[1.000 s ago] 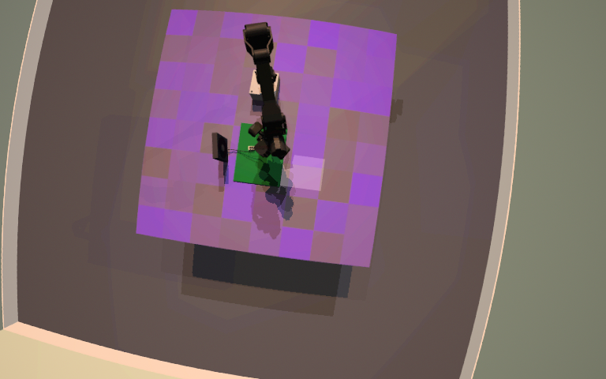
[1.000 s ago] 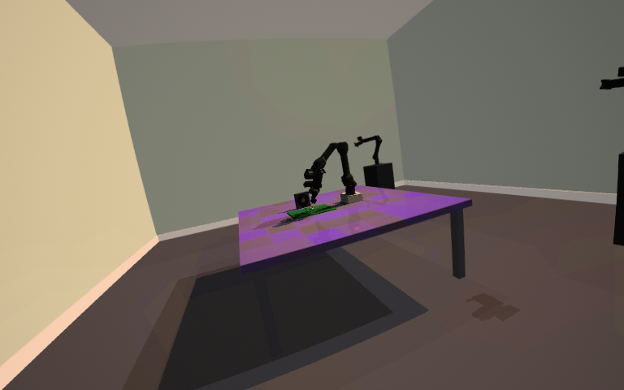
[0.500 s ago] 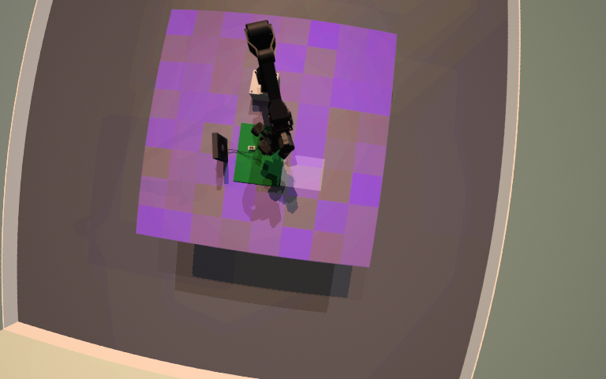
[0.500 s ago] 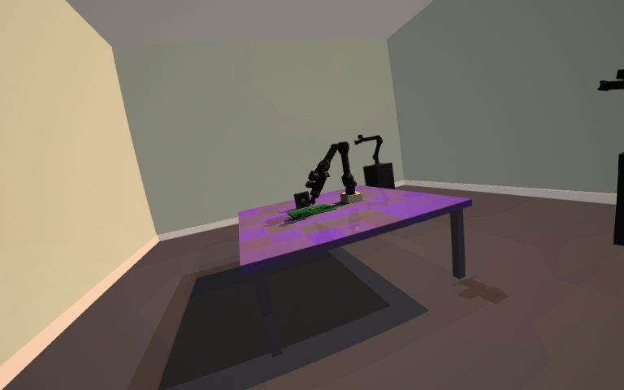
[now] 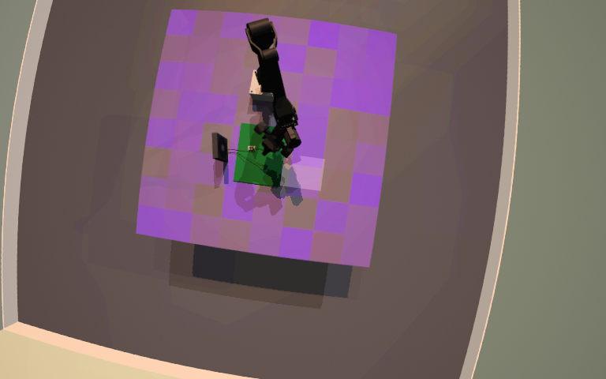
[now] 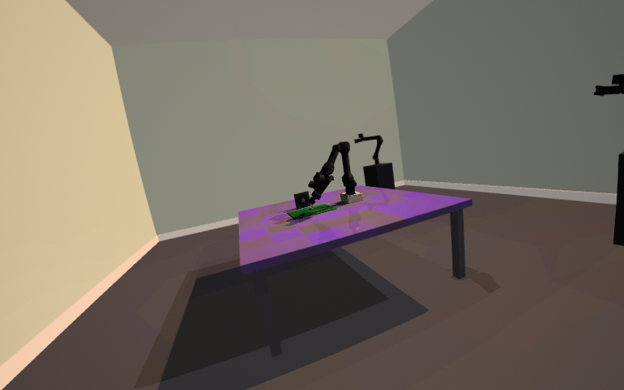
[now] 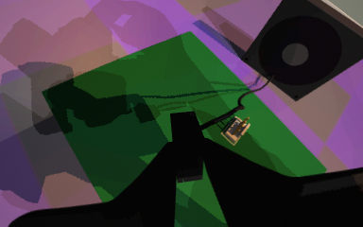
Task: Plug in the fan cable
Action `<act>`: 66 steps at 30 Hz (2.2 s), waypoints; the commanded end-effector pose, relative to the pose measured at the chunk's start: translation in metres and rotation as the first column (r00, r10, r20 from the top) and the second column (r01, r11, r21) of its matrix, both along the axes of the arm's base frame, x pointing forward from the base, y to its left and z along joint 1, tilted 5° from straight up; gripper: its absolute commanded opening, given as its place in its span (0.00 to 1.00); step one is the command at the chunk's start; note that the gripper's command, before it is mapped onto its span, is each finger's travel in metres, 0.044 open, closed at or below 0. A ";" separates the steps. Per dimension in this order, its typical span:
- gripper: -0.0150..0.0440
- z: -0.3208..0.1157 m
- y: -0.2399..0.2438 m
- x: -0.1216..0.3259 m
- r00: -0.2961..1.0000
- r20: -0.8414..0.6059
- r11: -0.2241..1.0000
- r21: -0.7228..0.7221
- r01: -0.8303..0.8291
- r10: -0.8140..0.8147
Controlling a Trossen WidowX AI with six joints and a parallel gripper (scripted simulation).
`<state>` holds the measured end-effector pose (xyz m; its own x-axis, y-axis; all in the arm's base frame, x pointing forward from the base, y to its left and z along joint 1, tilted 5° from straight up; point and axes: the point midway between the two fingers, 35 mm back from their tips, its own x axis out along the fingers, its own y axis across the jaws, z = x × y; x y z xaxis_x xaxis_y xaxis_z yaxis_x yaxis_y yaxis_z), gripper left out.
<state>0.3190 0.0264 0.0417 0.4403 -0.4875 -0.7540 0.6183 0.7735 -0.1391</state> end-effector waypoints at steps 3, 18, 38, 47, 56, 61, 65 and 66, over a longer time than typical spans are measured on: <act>0.25 -0.001 0.001 -0.004 0.998 0.059 0.999 -0.046 0.003 0.000; 0.25 0.003 0.006 -0.012 0.977 0.215 0.991 -0.136 0.015 0.015; 0.25 0.014 0.010 -0.030 0.908 0.418 0.974 -0.216 0.060 0.037; 0.25 0.020 0.011 -0.041 0.862 0.505 0.967 -0.237 0.088 0.045; 0.25 0.025 0.011 -0.042 0.852 0.521 0.966 -0.240 0.092 0.048; 0.25 0.026 0.011 -0.041 0.855 0.516 0.967 -0.239 0.090 0.048; 0.25 0.026 0.011 -0.041 0.855 0.516 0.967 -0.239 0.091 0.048; 0.25 0.027 0.011 -0.041 0.855 0.516 0.967 -0.240 0.091 0.048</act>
<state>0.2766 0.0362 0.0666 0.7149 -0.6434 -0.2739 0.6723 0.7400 0.0166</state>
